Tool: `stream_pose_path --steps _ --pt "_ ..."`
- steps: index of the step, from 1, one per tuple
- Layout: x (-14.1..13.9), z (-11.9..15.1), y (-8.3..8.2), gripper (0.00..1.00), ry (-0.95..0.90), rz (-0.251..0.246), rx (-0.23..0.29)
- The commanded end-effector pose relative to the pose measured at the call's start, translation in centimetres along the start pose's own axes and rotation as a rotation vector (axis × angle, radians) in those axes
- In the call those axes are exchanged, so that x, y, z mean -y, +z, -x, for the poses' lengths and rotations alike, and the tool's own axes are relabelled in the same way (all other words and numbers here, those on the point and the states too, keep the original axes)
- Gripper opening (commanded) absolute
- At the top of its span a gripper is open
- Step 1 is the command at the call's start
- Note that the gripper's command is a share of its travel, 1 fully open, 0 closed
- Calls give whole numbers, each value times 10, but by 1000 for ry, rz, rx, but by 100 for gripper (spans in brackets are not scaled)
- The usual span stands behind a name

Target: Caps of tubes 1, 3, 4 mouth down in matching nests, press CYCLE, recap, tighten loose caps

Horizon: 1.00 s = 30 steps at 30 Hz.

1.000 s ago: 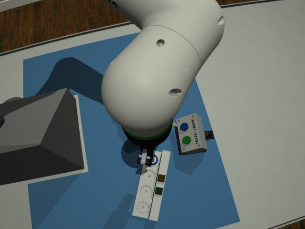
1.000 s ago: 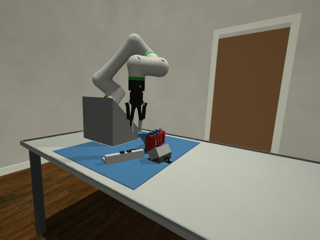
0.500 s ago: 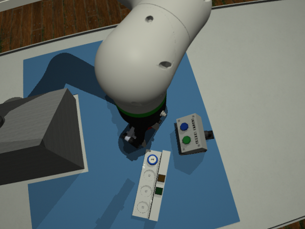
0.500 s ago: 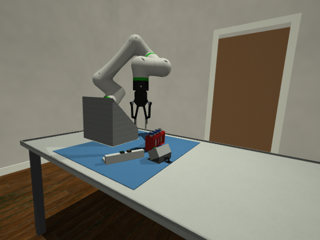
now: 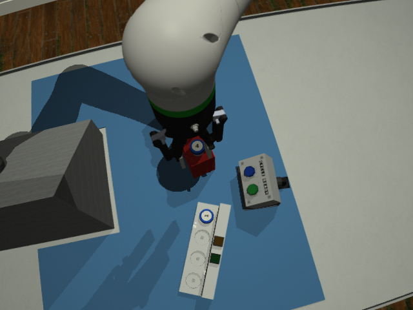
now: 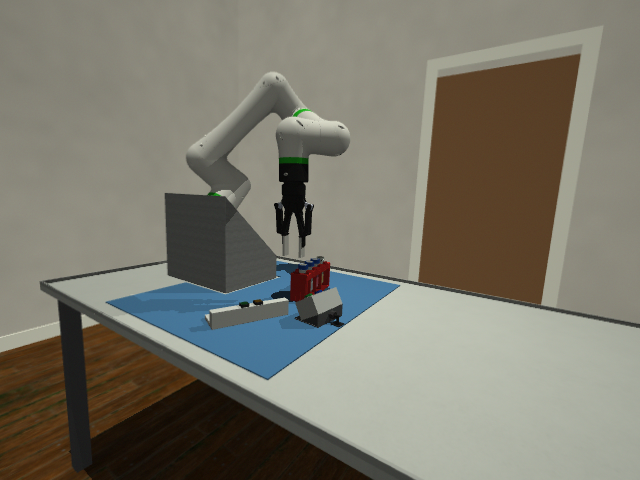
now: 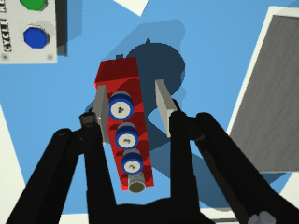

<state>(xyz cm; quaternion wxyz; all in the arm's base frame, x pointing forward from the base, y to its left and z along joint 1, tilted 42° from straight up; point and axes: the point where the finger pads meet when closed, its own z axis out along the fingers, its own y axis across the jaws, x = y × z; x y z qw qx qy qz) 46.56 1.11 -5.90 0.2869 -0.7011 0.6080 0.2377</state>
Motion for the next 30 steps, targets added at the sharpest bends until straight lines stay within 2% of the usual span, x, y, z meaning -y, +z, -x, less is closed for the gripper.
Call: stream_pose_path --steps 1,6,7,9,14,21,30 --pt "4 22 0 35 249 15 -22" --pt "8 47 1 35 473 12 -24" --pt "10 55 1 35 473 12 -24" --pt "10 55 1 35 473 12 -24" --pt "15 88 2 35 473 12 -24" --pt "15 90 2 35 473 12 -24" --pt "15 90 23 35 473 12 -24"
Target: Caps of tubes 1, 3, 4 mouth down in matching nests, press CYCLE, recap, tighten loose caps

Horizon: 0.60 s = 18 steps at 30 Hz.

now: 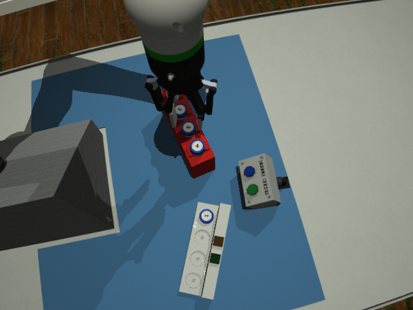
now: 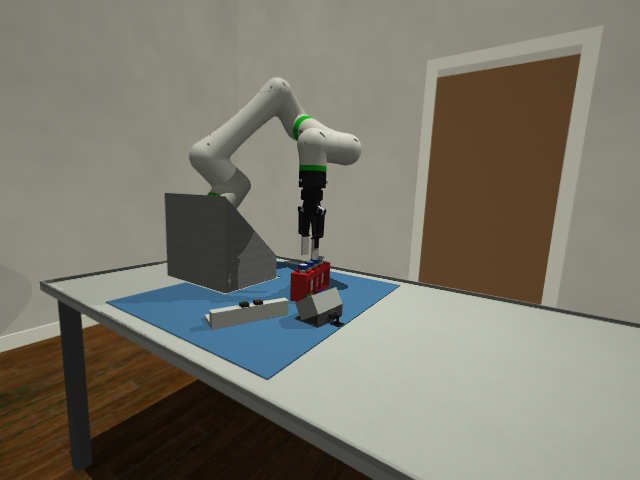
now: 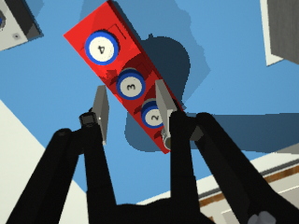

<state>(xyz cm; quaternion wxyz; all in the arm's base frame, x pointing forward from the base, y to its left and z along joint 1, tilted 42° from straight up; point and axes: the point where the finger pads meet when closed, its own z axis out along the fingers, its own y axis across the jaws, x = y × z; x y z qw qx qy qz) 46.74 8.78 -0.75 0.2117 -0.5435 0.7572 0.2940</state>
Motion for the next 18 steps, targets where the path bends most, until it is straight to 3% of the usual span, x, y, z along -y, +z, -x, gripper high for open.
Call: stream_pose_path --steps 1,5,18 --pt "0 0 10 35 0 -1 0" --pt "0 0 21 35 0 -1 0" --pt "0 0 24 35 0 -1 0"
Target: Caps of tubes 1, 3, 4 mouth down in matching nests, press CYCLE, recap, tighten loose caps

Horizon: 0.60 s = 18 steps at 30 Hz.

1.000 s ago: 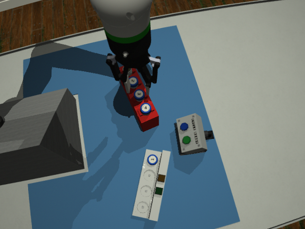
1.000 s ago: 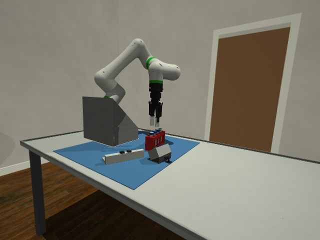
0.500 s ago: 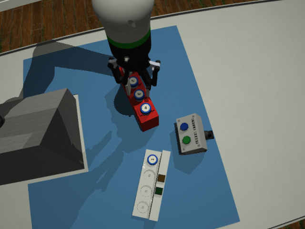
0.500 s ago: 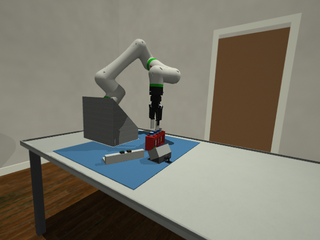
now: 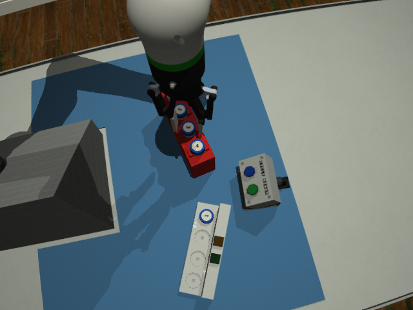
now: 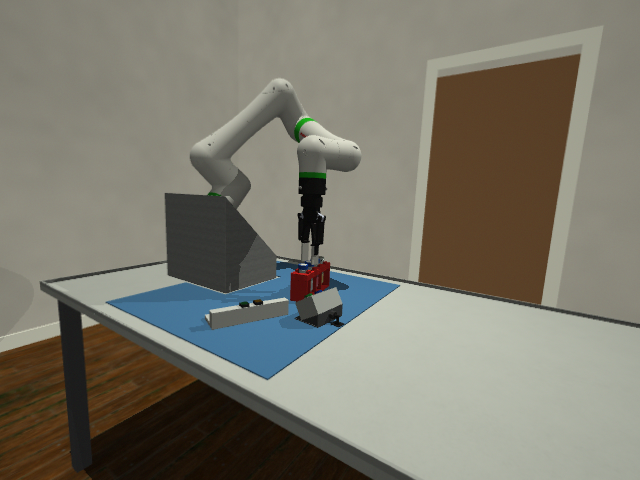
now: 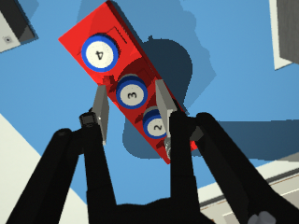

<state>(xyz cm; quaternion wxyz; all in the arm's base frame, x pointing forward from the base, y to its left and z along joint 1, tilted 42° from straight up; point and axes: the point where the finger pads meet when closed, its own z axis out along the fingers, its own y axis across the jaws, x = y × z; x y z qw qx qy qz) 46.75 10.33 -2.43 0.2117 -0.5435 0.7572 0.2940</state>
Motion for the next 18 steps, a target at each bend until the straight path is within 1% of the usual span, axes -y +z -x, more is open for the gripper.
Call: stream_pose_path --steps 1,18 --pt "0 0 1 35 0 0 0" --pt "0 0 8 35 0 0 0"
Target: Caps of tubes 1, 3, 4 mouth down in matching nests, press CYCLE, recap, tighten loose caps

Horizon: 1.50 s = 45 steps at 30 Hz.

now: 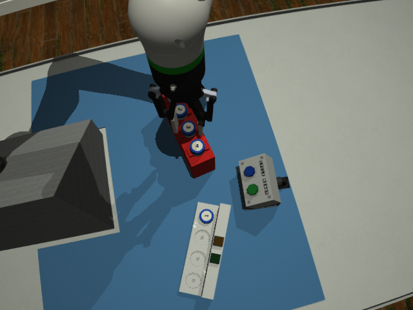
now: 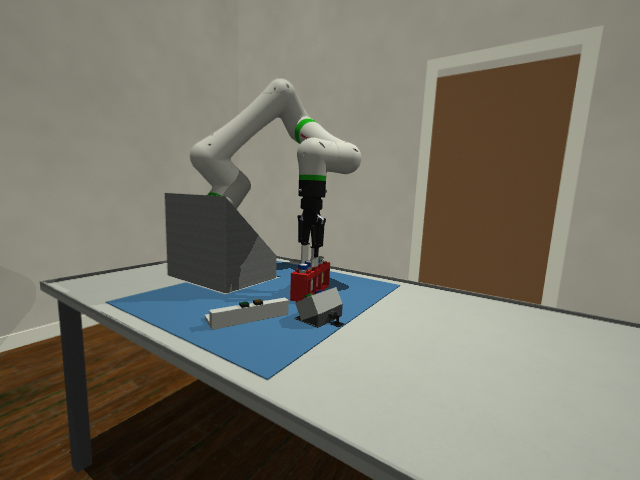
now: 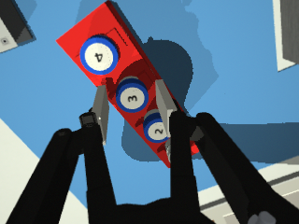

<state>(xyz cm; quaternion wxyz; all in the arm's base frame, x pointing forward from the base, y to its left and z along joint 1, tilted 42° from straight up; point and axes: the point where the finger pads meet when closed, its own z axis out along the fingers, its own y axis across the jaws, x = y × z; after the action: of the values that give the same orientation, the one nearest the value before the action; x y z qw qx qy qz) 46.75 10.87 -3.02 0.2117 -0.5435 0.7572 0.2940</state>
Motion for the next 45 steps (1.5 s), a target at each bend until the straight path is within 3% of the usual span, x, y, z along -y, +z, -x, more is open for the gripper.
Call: stream_pose_path --steps 1,2,3,17,40,45 --pt "0 0 0 35 0 0 0" --pt "0 0 0 35 0 0 0" --pt "0 0 0 0 0 0 0" --pt "0 0 0 0 0 0 0" --pt "0 0 0 0 -1026 0 -2" --pt "0 0 0 0 -1047 0 0"
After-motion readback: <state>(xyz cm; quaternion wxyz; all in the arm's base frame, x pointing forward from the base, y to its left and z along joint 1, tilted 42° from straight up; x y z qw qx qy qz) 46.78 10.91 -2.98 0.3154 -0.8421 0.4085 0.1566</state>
